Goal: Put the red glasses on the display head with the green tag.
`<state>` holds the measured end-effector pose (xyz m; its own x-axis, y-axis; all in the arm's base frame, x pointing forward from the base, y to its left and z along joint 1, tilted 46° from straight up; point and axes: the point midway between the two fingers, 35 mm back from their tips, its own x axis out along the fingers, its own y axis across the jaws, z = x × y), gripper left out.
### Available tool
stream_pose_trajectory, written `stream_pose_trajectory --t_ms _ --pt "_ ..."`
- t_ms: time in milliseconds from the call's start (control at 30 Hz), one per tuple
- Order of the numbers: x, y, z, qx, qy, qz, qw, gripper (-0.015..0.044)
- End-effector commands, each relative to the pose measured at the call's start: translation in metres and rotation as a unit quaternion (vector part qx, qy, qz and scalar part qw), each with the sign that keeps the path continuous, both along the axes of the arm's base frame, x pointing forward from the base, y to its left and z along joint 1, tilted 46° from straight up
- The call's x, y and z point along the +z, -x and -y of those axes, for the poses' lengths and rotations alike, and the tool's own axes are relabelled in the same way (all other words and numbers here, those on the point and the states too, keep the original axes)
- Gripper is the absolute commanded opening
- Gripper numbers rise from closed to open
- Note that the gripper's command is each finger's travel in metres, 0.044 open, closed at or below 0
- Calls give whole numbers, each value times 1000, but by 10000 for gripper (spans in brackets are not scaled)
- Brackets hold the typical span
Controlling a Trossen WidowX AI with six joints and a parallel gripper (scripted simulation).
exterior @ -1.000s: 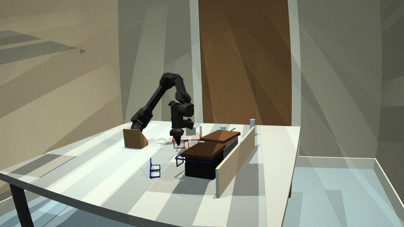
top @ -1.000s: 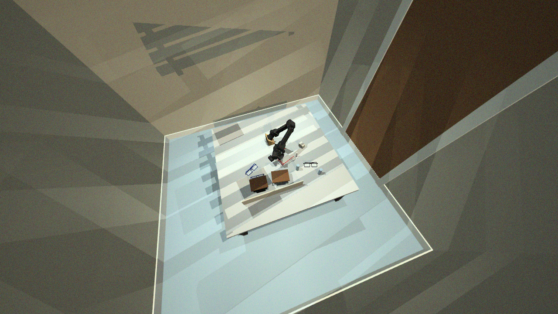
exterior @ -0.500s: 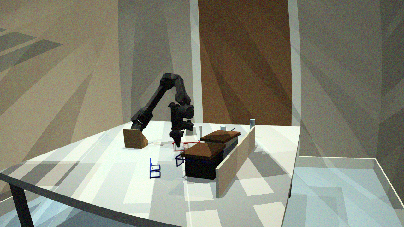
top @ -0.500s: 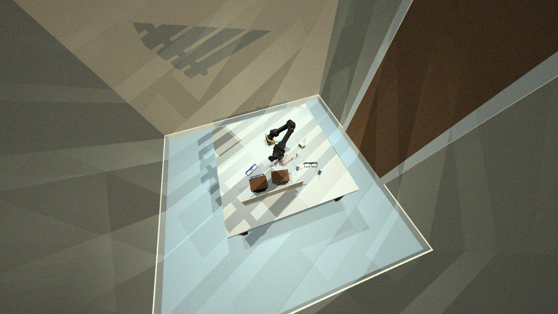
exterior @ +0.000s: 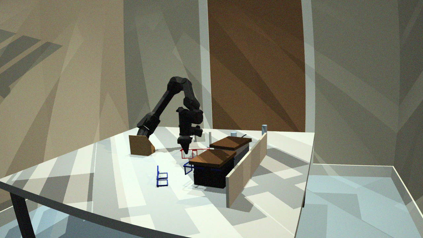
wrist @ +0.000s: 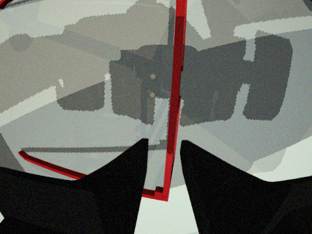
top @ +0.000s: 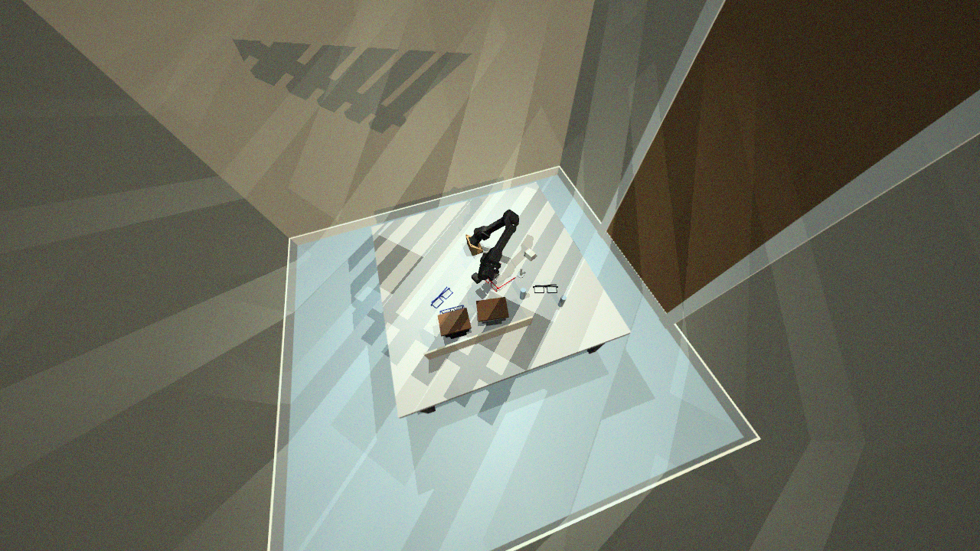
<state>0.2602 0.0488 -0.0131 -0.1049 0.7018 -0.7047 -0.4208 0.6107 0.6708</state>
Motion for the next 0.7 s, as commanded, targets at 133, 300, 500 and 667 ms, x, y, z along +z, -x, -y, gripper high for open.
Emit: stream_pose_trajectory --t_ms 133,300,500,667 --pt "7 1 0 -1 -1 3 1000 108" --pt "11 3 -1 -1 -2 2 1000 108" --pt "13 3 1 -1 -2 1 1000 108" --pt "33 -6 33 -1 -1 2 1000 108"
